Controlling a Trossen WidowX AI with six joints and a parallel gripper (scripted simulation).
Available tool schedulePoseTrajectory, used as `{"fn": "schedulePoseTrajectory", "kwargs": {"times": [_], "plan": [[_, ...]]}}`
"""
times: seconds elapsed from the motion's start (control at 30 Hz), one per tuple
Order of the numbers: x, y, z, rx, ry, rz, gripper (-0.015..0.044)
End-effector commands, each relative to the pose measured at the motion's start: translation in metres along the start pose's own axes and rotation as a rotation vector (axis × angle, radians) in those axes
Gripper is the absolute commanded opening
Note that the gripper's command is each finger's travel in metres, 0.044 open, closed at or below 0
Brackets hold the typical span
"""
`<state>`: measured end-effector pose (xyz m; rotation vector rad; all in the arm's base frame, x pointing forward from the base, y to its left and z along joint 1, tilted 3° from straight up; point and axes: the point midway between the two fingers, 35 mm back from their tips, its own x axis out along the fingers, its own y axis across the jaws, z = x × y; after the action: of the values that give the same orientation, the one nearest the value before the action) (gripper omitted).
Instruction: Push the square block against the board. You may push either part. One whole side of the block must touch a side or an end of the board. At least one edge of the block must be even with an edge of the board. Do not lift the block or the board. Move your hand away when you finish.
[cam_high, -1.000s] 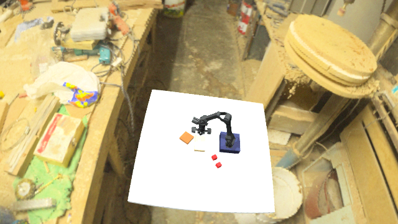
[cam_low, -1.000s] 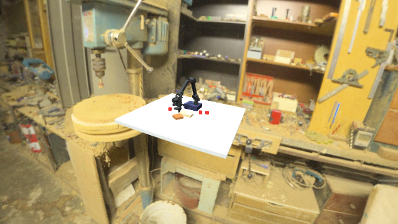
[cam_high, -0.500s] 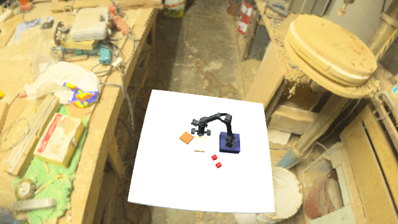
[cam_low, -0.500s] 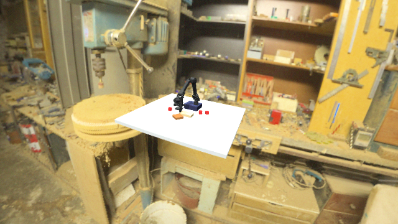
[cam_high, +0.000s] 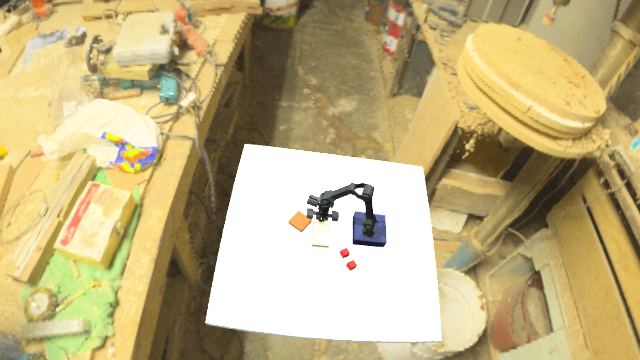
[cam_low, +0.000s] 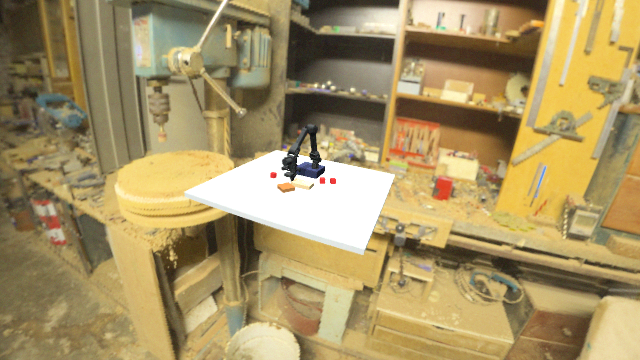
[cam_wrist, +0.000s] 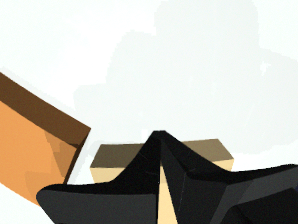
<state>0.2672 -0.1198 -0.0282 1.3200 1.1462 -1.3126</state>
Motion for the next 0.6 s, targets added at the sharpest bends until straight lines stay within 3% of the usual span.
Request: {"fn": "schedulePoseTrajectory", "kwargs": {"times": [0.0,0.57], "plan": [[0.0036,-0.0047,-0.0113,-0.003,0.017,-0.014,0.0],[0.0036,-0.0052,-0.0169,-0.003,0.018,-0.014,0.0]]}}
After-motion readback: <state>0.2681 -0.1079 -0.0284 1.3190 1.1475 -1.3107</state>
